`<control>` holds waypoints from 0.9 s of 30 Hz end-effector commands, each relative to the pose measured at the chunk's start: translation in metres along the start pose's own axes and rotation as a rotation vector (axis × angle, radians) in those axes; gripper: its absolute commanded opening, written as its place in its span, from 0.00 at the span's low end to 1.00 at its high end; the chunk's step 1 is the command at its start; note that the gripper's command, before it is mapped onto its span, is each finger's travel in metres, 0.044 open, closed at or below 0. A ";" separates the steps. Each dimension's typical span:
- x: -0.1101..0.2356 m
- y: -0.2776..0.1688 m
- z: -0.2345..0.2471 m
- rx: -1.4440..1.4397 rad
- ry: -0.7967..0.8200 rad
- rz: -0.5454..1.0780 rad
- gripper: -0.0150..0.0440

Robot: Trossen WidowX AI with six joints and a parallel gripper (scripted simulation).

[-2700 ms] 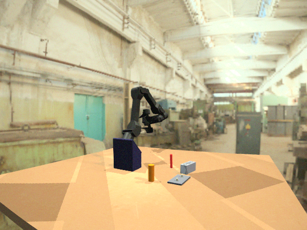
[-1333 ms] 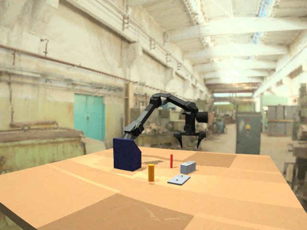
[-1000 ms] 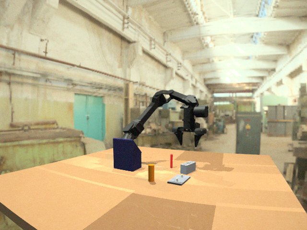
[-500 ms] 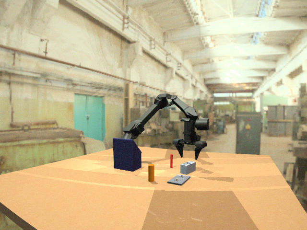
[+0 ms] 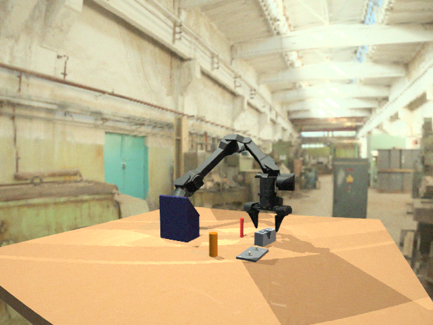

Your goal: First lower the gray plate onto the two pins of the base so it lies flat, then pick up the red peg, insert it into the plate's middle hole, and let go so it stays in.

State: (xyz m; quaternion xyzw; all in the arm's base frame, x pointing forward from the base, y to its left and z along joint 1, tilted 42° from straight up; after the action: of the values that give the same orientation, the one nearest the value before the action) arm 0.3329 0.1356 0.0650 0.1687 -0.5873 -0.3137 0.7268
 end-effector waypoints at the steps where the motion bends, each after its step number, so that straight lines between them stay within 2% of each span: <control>1: -0.008 -0.002 0.001 -0.010 0.007 -0.001 1.00; 25: -0.044 -0.002 0.002 -0.010 0.008 -0.004 1.00; 27: -0.044 -0.002 0.002 -0.010 0.008 -0.004 0.91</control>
State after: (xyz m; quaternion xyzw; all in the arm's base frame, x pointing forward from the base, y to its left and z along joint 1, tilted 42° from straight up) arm 0.3266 0.1627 0.0338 0.1701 -0.5848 -0.3151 0.7279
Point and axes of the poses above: the point midway between the two fingers, 35 mm back from their tips, its own x axis back along the fingers, its own z axis across the jaws, y = z × x, the point moved 6 cm from there along x, back along the fingers, and after that the axes turned 8 degrees about -x, right-handed, at the moved point
